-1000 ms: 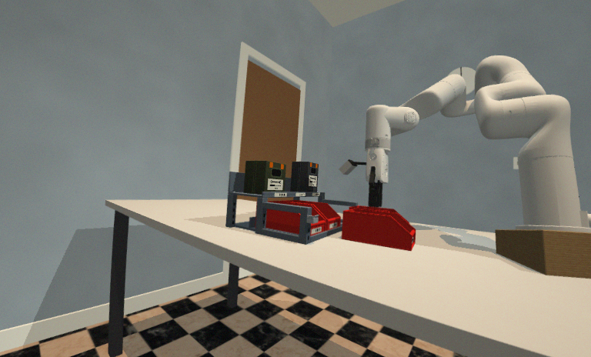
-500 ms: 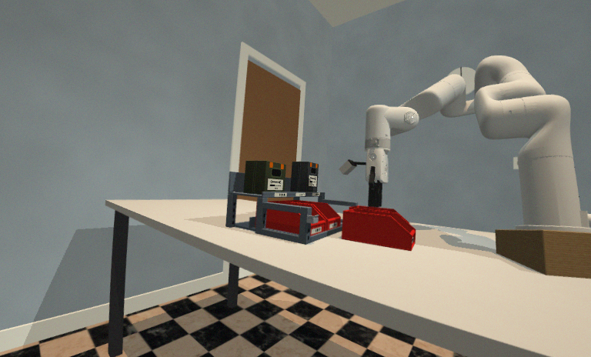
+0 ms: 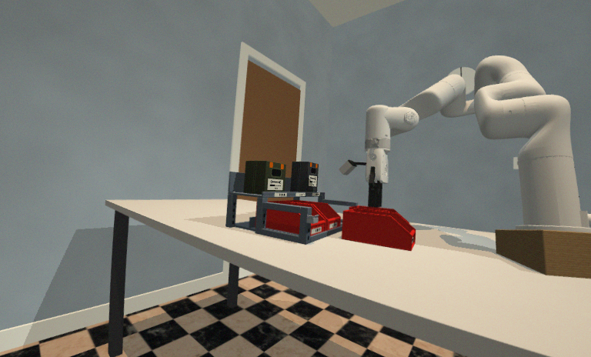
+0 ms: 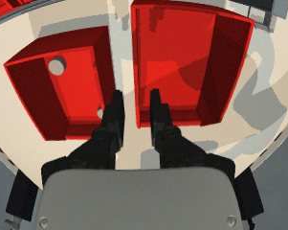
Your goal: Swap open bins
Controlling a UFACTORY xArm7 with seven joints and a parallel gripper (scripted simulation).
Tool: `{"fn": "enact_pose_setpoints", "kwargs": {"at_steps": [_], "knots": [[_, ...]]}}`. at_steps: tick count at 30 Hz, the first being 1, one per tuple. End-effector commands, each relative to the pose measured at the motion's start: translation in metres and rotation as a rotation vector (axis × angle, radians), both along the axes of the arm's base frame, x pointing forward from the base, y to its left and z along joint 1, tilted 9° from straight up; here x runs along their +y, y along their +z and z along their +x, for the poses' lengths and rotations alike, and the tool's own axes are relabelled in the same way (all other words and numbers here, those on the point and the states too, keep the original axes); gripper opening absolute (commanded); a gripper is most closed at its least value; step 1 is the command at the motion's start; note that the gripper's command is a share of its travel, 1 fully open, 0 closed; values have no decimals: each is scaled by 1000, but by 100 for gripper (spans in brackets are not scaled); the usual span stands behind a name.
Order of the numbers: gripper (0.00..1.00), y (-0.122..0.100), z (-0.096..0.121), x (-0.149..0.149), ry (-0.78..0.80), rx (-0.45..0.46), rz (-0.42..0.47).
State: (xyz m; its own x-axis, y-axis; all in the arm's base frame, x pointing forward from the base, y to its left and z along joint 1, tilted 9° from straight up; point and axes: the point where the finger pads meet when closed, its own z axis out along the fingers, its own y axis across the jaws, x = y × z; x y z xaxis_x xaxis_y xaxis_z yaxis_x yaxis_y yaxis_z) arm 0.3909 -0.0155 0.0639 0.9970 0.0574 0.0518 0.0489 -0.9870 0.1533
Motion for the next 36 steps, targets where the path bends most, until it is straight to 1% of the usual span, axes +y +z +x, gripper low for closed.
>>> {"fn": "enact_pose_setpoints", "kwargs": {"at_steps": [1,9,24,36], "knots": [[26,-1,1,0,1,-3,0],[26,-6,1,-1,1,-3,0],[26,-27,3,-4,1,-3,0],[26,-38,4,-5,1,-3,0]]}}
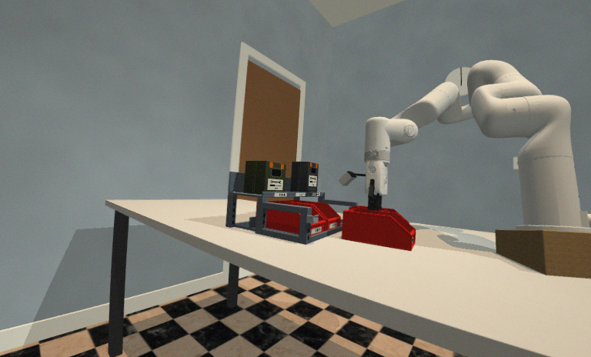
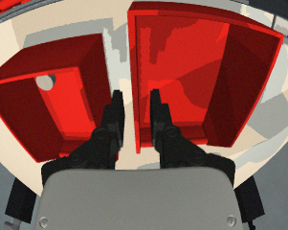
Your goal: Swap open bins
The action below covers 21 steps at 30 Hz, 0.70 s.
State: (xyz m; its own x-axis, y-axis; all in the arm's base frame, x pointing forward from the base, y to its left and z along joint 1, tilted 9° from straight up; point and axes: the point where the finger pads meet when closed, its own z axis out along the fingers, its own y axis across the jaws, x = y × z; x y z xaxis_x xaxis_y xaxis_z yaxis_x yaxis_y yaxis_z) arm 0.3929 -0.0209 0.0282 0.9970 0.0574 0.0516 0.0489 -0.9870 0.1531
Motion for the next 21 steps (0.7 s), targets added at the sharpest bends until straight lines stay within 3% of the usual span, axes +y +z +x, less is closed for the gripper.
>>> {"fn": "enact_pose_setpoints", "kwargs": {"at_steps": [1,21], "knots": [[26,-3,2,0,1,-3,0],[26,-4,2,0,1,-3,0]]}}
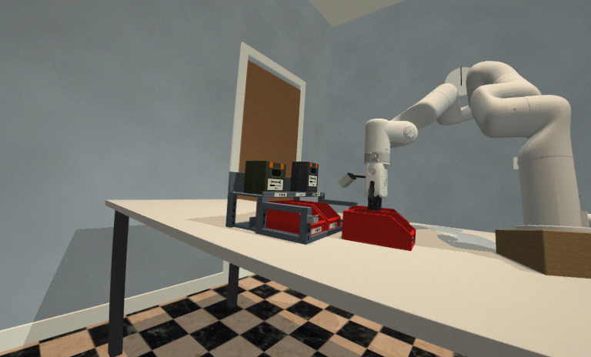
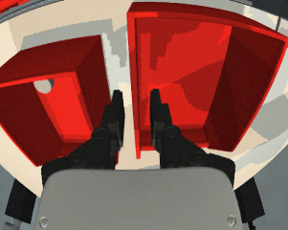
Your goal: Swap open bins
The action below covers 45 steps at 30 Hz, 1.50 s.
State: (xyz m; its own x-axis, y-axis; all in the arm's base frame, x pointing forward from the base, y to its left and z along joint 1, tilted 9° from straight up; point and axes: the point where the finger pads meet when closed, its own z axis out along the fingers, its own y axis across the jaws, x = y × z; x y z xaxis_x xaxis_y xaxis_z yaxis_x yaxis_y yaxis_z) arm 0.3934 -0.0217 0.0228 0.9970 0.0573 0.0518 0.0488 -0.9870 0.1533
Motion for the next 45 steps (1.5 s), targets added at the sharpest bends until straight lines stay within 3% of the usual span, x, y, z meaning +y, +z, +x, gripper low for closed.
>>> {"fn": "enact_pose_setpoints", "kwargs": {"at_steps": [1,45], "knots": [[0,1,1,0,1,-3,0],[0,7,1,1,1,-3,0]]}}
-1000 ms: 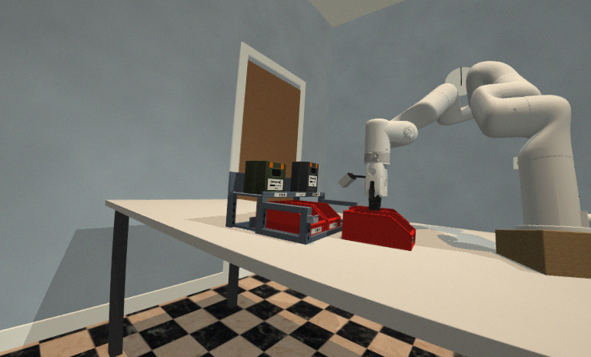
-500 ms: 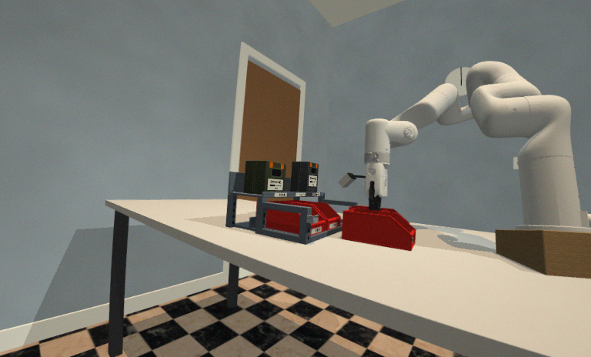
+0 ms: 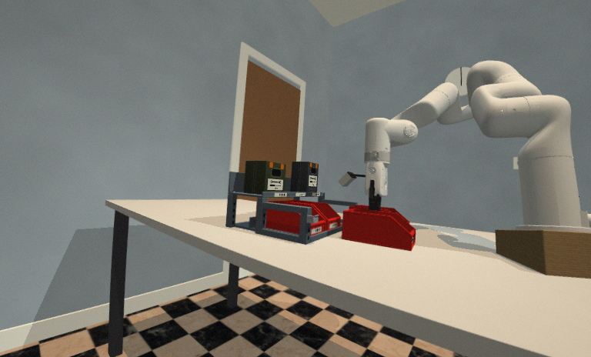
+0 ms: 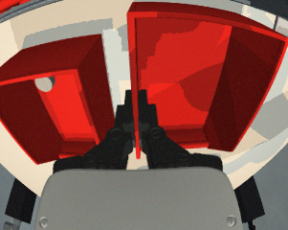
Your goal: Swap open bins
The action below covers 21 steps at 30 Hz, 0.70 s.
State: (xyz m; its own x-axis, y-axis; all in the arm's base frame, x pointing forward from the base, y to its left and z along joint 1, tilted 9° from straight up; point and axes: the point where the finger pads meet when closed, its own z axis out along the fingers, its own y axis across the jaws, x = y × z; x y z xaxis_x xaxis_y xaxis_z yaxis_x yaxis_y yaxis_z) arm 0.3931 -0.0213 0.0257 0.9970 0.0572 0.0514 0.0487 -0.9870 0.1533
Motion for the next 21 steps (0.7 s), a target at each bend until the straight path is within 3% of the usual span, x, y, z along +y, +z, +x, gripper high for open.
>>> {"fn": "enact_pose_setpoints", "kwargs": {"at_steps": [1,21], "knots": [[0,6,1,1,1,-3,0],[0,48,-2,8,1,-3,0]]}}
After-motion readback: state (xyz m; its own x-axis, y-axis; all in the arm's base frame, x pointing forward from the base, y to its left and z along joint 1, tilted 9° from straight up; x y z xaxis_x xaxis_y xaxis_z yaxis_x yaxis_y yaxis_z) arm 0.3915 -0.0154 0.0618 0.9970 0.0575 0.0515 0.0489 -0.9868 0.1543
